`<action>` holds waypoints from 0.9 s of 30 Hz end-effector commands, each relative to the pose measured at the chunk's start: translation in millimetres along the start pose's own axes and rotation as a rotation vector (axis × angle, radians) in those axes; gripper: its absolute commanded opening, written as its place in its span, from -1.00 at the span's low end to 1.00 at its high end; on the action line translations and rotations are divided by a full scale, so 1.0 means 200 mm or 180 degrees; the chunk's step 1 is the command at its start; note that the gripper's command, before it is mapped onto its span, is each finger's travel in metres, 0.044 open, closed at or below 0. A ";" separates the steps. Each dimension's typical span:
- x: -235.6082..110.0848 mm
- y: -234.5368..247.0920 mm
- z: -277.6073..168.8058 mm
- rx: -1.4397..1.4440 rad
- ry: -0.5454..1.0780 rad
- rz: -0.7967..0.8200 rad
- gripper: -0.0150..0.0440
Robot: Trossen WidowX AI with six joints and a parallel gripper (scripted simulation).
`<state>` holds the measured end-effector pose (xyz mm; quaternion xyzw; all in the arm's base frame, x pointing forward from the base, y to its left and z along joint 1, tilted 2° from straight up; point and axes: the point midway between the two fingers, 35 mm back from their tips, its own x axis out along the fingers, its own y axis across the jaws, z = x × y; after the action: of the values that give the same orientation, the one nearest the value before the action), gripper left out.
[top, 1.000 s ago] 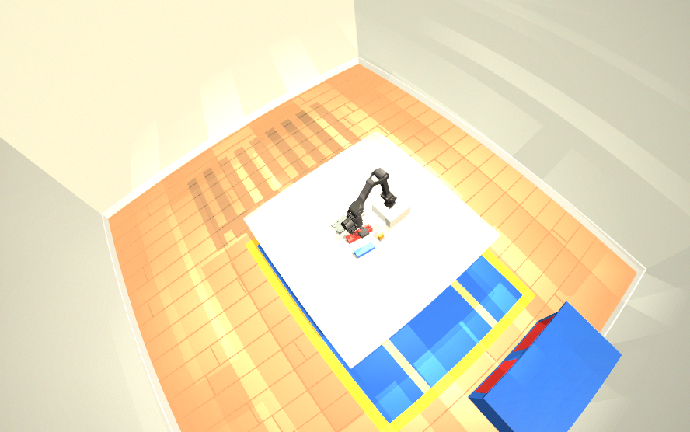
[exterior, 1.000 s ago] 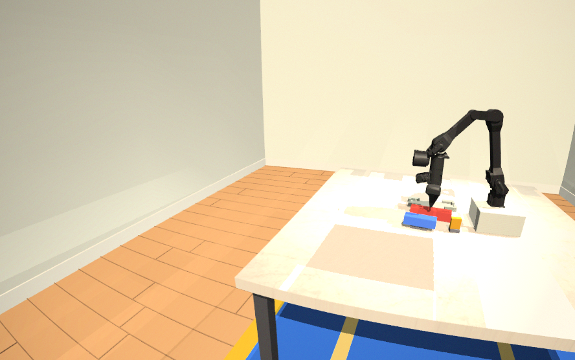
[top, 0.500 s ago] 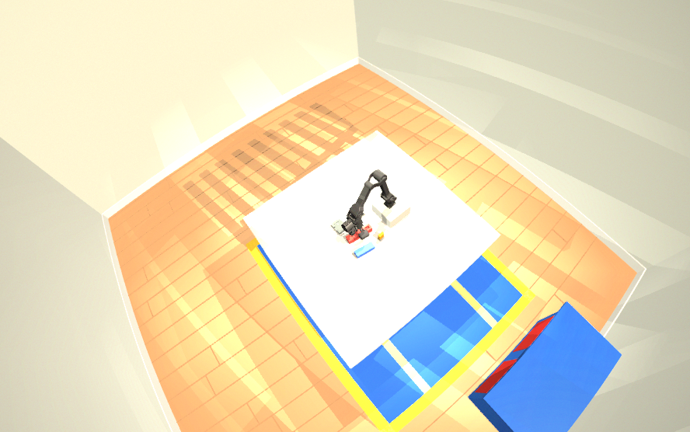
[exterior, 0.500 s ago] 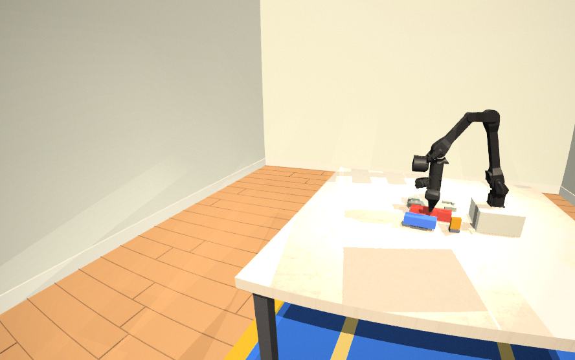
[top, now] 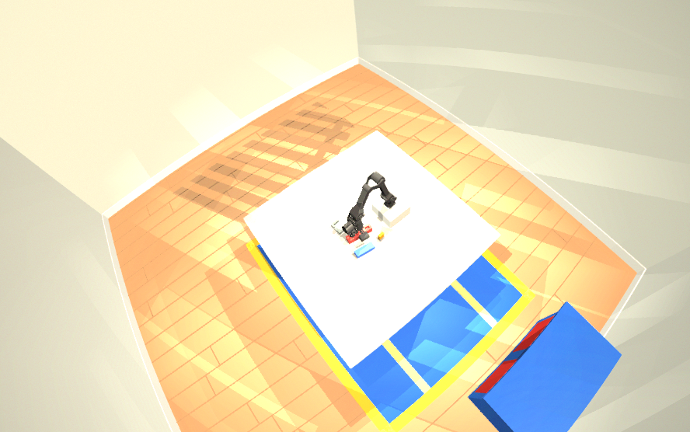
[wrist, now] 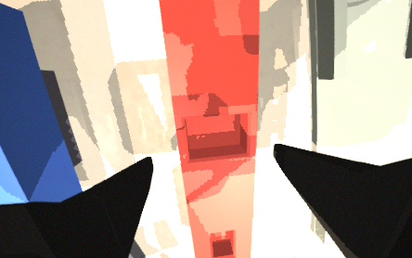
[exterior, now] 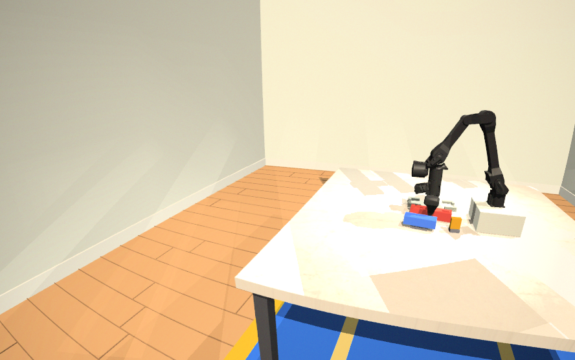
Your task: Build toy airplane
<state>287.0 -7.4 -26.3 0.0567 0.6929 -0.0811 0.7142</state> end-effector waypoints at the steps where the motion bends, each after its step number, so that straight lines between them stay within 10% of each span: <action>1: 0.04 0.00 -0.01 -0.0017 0.0020 0.0007 1.00; 5: 0.06 0.00 -0.02 -0.0017 0.0020 0.0007 1.00; 15: 0.06 0.00 -0.02 -0.0017 0.0020 0.0007 0.11; 27: 0.01 0.00 0.00 -0.0017 0.0019 0.0008 -0.49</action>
<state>283.5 -7.5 -36.2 0.0562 0.6972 -0.0806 0.7101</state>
